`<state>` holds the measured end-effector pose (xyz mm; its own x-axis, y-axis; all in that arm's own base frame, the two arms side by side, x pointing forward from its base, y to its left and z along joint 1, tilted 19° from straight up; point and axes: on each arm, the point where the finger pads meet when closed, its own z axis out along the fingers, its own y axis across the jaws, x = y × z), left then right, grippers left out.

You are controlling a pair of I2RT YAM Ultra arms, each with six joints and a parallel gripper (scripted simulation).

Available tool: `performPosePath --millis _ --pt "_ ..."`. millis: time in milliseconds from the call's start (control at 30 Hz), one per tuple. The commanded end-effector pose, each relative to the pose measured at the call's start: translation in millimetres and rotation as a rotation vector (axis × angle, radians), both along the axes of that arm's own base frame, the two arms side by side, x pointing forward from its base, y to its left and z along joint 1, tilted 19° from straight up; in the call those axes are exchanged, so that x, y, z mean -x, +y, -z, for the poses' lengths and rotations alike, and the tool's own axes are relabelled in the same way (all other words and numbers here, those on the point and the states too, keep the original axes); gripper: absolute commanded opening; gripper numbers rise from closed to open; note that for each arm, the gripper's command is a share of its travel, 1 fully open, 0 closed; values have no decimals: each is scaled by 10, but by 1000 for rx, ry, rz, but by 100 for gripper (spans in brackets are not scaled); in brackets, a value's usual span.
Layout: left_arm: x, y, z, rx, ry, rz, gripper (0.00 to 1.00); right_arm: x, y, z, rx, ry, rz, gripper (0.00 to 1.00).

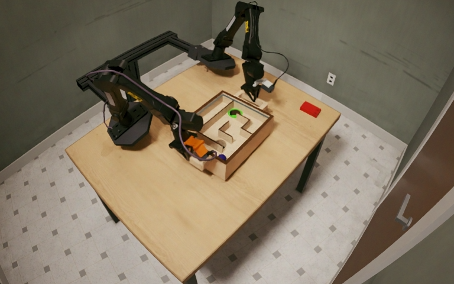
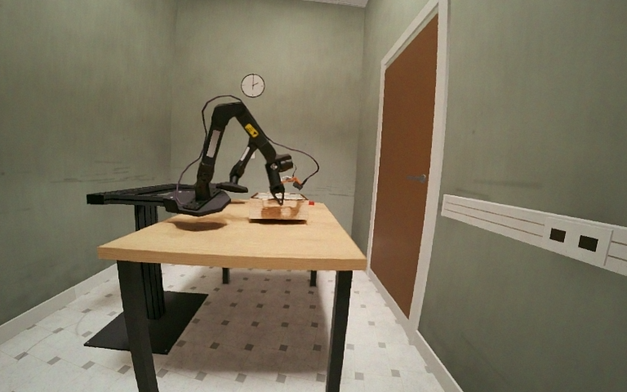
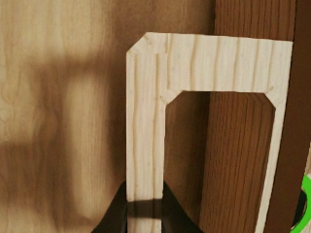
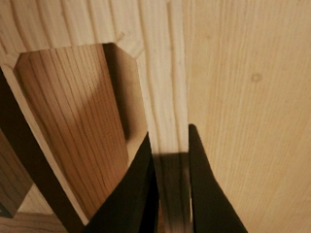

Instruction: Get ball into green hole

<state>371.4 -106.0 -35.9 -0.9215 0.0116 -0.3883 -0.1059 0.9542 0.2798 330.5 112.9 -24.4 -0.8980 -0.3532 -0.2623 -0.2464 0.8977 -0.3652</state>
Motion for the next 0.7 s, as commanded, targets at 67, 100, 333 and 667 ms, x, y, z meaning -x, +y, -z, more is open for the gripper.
performPosePath --millis 67,100,333,667 --pt "-236 -180 -414 -5 -113 7 0 -479 249 -367 -107 -152 -24 0" --pt "-265 -188 -434 -4 -130 5 0 -531 257 -425 -119 -178 -25 0" --pt "-226 -204 -498 -58 -134 -6 0 -322 101 -77 -136 -117 -37 0" --pt "-356 -244 -490 23 -139 14 0 -345 139 -268 -89 -130 -5 0"
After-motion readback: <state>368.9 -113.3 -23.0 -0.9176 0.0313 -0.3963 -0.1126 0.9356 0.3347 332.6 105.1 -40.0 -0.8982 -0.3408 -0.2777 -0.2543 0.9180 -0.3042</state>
